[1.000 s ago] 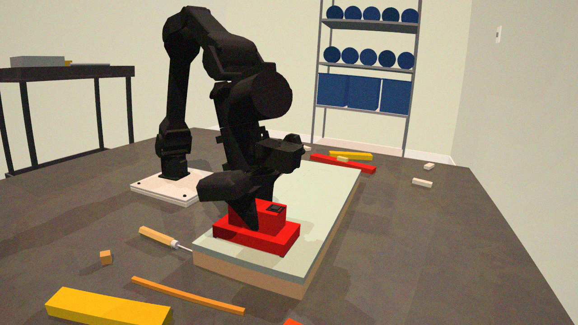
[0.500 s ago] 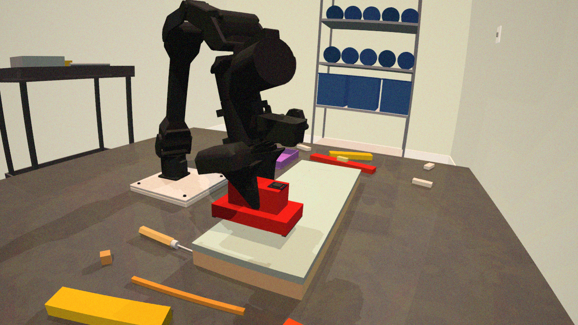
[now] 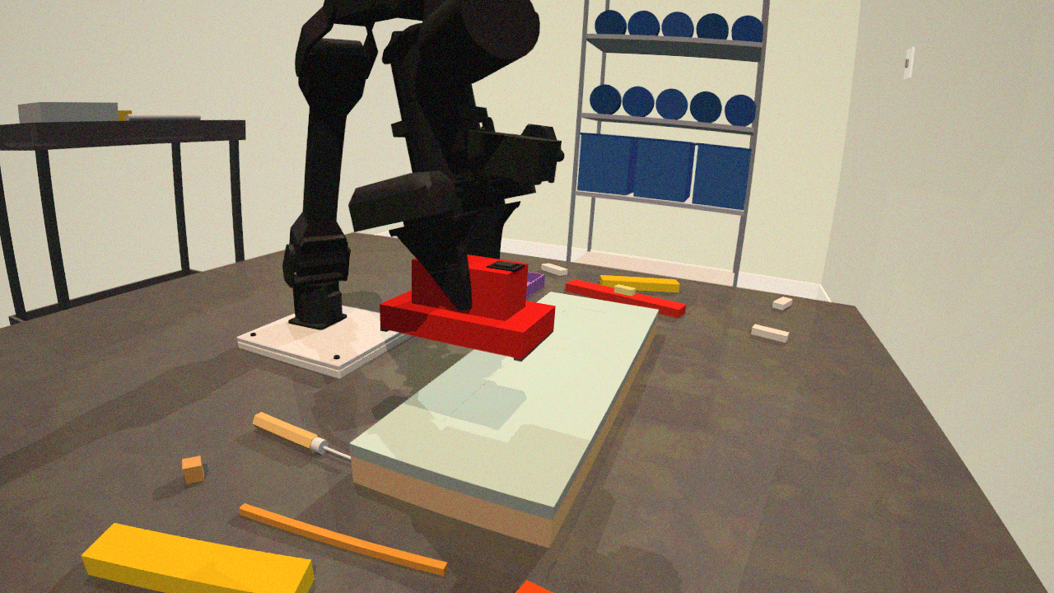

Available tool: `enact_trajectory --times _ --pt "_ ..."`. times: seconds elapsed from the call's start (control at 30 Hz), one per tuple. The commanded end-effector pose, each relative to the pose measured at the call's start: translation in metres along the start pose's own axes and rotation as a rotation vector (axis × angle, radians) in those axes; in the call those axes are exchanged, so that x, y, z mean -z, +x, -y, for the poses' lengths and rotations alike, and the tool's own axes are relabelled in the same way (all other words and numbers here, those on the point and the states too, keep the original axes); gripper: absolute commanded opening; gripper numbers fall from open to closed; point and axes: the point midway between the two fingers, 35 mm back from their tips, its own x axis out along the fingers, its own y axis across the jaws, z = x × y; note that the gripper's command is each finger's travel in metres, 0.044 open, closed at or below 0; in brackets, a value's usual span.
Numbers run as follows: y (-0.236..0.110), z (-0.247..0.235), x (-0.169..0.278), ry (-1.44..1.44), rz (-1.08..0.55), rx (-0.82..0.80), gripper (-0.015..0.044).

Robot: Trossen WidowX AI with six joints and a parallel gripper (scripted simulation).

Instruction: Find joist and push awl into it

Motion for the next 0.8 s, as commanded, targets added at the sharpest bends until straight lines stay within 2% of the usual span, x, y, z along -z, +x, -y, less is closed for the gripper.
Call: enact_trajectory --times 0.0,0.77 --pt "-0.002 -0.007 -0.004 -0.020 0.002 -0.012 0.0000" --pt "0.013 -0.159 -0.040 -0.371 0.011 -0.122 0.0000"
